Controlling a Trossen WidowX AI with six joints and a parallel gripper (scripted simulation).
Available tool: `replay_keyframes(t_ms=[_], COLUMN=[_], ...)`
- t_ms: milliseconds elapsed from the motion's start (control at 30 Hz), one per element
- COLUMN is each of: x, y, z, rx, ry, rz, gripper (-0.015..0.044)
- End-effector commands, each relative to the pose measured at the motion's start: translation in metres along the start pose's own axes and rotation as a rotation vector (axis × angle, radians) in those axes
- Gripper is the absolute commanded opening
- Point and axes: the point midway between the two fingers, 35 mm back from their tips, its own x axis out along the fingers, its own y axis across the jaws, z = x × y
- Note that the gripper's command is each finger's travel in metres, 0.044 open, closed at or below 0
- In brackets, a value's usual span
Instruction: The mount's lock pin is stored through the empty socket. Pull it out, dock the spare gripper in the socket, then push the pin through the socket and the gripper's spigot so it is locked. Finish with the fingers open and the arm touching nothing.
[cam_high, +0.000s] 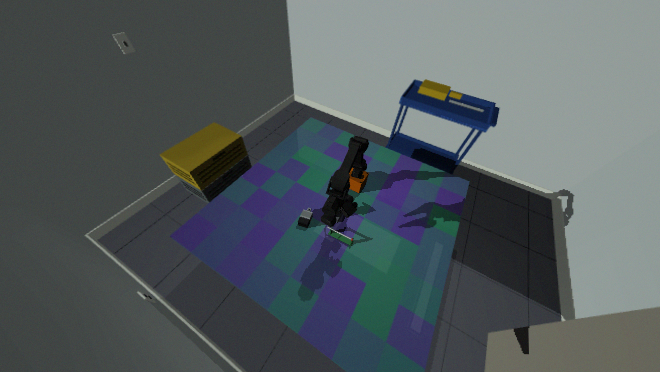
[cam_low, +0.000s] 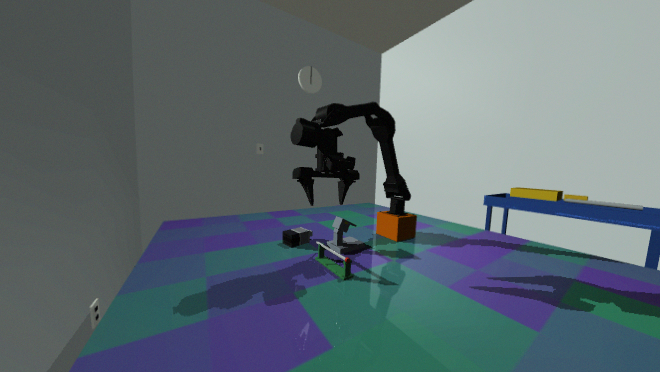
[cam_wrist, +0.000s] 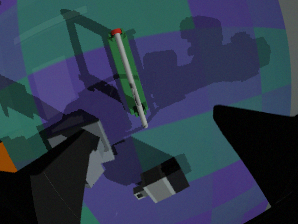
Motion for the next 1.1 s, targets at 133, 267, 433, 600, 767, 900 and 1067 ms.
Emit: replay_keyframes(t_ms=[133,267,433,600,767,900,1067], x=[0.013,0.016,0.016,0.023,0.051,0.076,0.085], y=[-0.030,-0.032,-0.031,-0.032,-0.031,-0.027,-0.026], z=[-0.124,-0.177,-0.181,-0.182,-0.187,-0.192,-0.194], rx=[0.861,1.232,1.255,1.255,1.255,1.255,1.255], ry=[0.095,0.127,0.128,0.128,0.128,0.129,0.129], rz=[-0.031,-0.063,-0.065,-0.065,-0.064,-0.063,-0.063], gripper=[0.0440,0.0440,0.0440,0.0440,0.0440,0.0440,0.0440])
